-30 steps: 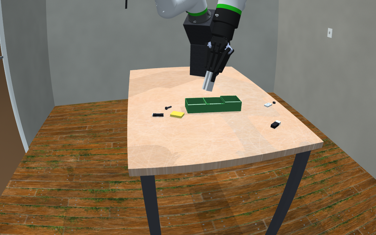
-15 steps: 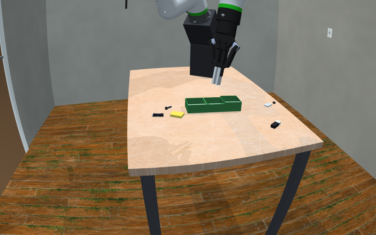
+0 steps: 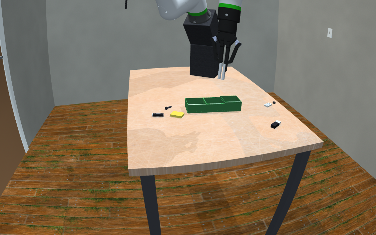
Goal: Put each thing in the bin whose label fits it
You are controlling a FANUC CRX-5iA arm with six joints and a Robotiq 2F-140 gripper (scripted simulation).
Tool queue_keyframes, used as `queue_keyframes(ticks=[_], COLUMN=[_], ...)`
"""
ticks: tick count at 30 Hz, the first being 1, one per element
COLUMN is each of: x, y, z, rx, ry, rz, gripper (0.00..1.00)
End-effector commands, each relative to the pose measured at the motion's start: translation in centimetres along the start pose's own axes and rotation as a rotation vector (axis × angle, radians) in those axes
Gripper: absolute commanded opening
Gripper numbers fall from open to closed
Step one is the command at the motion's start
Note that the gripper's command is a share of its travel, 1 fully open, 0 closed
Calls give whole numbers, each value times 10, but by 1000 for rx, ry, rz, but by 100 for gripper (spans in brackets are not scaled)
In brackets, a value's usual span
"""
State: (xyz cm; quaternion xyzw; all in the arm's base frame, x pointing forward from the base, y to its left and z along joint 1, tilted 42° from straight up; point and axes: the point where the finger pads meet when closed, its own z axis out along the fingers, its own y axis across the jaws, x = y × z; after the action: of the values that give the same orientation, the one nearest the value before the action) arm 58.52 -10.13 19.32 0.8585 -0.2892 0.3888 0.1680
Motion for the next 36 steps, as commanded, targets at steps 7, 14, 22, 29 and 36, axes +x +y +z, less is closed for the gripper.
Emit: queue_keyframes(ticks=[7,14,22,29,36], x=[-34,-75,-109,-134,-134], y=[2,8,14,21,21], z=[-6,-11,-15,-18,-18], rx=[20,55,76,97,97], ry=[-33,-73,-94,-111,-111], rz=[-131,-333,-446,-551,-551], gripper=[15,15,15,15,15])
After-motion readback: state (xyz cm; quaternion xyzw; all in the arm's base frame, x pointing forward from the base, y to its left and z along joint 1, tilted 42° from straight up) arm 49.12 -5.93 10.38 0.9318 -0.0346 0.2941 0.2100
